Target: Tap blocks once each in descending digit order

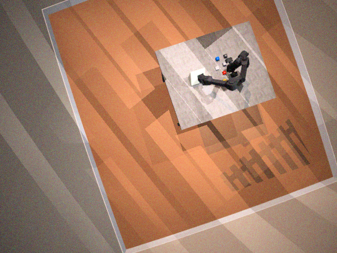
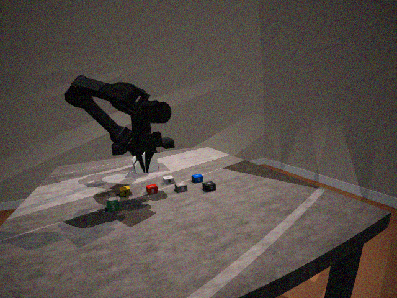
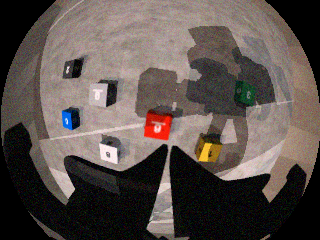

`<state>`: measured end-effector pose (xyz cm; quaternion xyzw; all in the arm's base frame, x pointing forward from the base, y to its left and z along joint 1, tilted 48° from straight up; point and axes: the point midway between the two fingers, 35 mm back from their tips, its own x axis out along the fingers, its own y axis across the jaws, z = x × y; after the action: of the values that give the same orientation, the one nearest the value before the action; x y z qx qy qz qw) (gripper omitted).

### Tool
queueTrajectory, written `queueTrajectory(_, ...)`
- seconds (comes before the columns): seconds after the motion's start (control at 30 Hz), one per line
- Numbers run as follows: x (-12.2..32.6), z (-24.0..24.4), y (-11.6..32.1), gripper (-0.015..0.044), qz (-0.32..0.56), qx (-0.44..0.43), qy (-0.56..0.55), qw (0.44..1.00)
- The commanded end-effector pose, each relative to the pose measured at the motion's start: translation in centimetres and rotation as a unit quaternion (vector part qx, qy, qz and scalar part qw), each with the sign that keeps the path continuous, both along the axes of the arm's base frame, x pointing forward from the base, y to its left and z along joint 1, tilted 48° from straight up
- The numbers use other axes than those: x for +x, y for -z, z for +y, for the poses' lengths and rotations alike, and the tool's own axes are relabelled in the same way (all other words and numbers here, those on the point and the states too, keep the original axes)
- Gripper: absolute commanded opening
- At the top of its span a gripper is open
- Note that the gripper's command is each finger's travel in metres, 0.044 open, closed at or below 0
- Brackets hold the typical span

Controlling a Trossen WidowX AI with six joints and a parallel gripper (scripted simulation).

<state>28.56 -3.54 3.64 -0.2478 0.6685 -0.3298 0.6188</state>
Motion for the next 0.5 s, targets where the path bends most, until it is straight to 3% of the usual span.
queueTrajectory(0.0, 0.7, 3.6, -2.9, 0.002, -0.01, 0.005, -0.006, 1.0)
queueTrajectory(0.2, 1.4, 3.8, -4.3, 0.002, -0.01, 0.005, -0.006, 1.0)
queueTrajectory(0.47, 6.9, -3.8, -12.0, 0.002, -0.012, 0.002, -0.005, 1.0)
